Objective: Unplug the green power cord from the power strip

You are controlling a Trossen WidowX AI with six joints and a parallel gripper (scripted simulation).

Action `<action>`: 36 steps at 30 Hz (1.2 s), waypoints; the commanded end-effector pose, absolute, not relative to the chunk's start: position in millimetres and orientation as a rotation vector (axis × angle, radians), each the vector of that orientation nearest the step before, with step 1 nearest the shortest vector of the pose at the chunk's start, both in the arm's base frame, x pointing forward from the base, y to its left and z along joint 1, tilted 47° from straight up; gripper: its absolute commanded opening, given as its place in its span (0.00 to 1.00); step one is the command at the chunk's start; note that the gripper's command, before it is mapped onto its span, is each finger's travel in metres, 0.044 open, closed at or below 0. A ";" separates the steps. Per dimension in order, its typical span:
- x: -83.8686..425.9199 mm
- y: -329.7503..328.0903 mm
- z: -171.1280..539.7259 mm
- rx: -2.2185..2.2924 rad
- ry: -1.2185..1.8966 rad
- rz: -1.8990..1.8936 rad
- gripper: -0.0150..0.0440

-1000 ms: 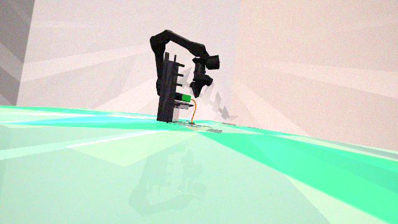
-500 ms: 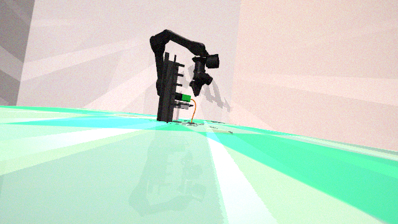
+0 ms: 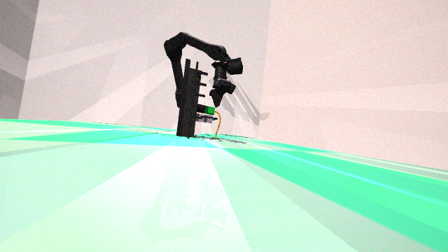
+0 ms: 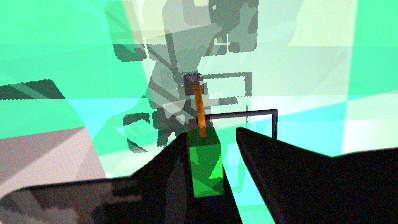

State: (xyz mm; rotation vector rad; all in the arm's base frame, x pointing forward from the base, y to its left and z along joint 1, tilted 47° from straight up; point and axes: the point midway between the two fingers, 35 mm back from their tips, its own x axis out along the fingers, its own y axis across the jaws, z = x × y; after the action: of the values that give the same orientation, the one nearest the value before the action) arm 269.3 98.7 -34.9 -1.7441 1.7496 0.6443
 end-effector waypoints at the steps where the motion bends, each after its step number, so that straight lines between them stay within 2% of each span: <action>1: 265.7 91.3 -30.8 -1.753 1.762 0.649 0.53; 36: 263.2 71.6 -28.6 -1.754 1.763 0.647 0.53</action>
State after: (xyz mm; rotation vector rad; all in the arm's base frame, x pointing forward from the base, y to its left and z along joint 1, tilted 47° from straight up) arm 265.3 73.9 -27.3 -1.7456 1.7568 0.6430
